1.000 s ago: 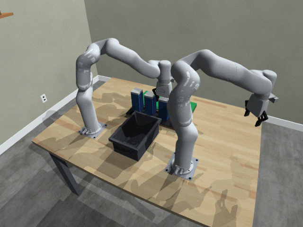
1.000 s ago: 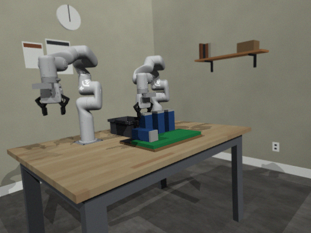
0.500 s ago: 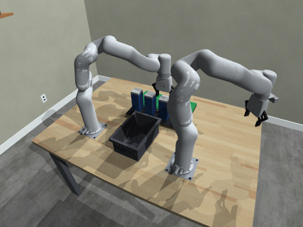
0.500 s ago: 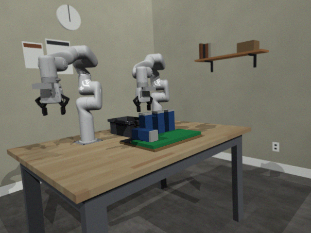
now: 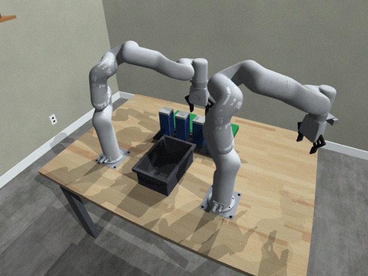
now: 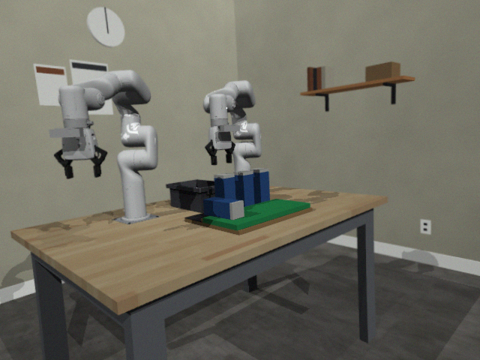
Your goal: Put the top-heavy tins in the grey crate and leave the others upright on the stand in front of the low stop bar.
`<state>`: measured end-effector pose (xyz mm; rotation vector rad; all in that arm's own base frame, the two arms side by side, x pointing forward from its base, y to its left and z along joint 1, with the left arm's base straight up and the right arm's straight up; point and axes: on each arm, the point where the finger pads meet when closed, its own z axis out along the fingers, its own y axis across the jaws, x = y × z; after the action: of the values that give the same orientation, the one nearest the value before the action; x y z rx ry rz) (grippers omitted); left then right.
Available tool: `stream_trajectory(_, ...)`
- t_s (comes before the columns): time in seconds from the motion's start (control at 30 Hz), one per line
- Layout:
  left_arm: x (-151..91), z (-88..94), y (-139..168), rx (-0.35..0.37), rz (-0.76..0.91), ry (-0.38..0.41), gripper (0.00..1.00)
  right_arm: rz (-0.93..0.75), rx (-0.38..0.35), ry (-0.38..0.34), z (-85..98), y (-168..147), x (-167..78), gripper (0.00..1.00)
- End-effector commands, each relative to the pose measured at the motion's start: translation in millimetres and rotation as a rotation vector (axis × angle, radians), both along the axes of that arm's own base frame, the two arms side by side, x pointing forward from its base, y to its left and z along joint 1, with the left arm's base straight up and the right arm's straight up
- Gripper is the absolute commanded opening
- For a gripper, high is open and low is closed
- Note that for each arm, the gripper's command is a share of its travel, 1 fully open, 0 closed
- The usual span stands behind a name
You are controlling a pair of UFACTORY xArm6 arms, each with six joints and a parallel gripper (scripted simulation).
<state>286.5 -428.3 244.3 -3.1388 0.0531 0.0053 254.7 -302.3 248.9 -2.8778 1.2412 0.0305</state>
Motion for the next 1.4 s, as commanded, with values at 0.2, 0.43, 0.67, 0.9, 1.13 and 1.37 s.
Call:
stream_trajectory(0.2, 1, 0.3, -1, -0.005, 0.0, -0.004, 0.0, 0.0, -0.003, -0.003, 1.5, -1, 1, 1.0)
stream_trajectory(0.43, 1, 0.3, -1, -0.005, 0.0, -0.004, 0.0, 0.0, -0.003, -0.003, 1.5, -1, 1, 1.0)
stream_trajectory(0.67, 1, 0.3, -1, -0.005, 0.0, -0.004, 0.0, 0.0, -0.003, -0.003, 1.5, -1, 1, 1.0)
stream_trajectory(0.9, 1, 0.3, -1, -0.005, 0.0, -0.004, 0.0, 0.0, -0.003, -0.003, 1.5, -1, 1, 1.0)
stream_trajectory(1.13, 1, 2.4, -1, -0.005, 0.0, -0.004, 0.0, 0.0, -0.003, -0.003, 1.5, -1, 1, 1.0)
stream_trajectory(1.37, 1, 33.5, -1, -0.005, 0.0, -0.003, 0.0, 0.0, -0.003, -0.003, 1.5, -1, 1, 1.0)
